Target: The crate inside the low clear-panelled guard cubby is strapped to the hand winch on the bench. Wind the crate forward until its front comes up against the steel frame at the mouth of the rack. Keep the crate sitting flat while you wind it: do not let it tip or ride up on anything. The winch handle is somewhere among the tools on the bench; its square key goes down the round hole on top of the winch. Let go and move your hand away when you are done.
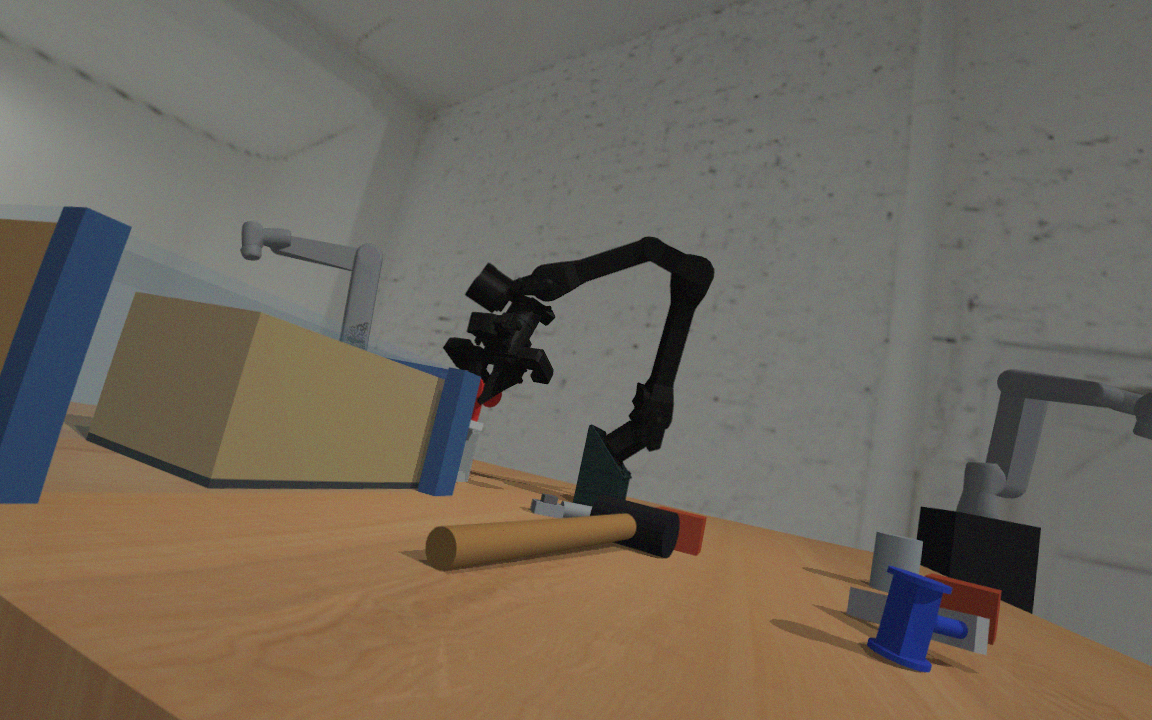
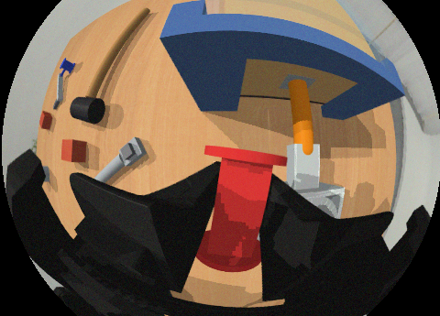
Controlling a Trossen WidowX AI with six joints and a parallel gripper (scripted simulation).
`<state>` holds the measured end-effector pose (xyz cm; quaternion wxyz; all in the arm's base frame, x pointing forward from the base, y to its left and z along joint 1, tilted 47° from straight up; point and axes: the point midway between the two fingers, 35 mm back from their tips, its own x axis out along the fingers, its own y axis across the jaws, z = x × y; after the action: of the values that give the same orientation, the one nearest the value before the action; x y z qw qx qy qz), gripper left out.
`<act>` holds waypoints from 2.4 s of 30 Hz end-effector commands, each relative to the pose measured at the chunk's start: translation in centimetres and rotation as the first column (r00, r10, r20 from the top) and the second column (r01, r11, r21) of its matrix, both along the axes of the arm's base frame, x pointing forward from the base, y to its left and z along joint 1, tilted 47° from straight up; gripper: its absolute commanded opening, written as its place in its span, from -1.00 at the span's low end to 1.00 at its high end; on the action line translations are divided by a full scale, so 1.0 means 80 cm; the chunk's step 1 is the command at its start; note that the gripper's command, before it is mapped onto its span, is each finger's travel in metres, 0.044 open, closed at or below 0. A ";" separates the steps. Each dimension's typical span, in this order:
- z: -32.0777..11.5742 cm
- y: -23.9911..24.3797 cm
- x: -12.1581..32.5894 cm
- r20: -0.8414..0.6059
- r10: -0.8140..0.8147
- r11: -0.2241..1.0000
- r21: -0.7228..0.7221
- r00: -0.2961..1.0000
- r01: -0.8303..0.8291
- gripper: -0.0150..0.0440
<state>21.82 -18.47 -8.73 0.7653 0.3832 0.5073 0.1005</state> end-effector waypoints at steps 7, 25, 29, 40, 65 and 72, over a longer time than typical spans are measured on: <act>0.007 0.012 -0.024 -0.020 -0.003 1.000 0.016 1.000 0.004 -0.49; 0.007 0.008 -0.019 -0.006 -0.004 1.000 0.009 1.000 0.004 0.75; 0.007 0.008 -0.019 -0.006 -0.004 1.000 0.009 1.000 0.004 1.00; 0.065 -0.049 -0.023 -0.006 -0.004 1.000 0.006 1.000 0.004 1.00; 0.058 -0.149 -0.078 -0.162 0.122 0.991 0.074 0.979 -0.111 1.00; 0.010 -0.179 -0.097 -0.234 0.220 0.972 0.132 0.947 -0.193 1.00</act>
<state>14.64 -32.09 -6.82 0.6721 0.3826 0.6166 0.1477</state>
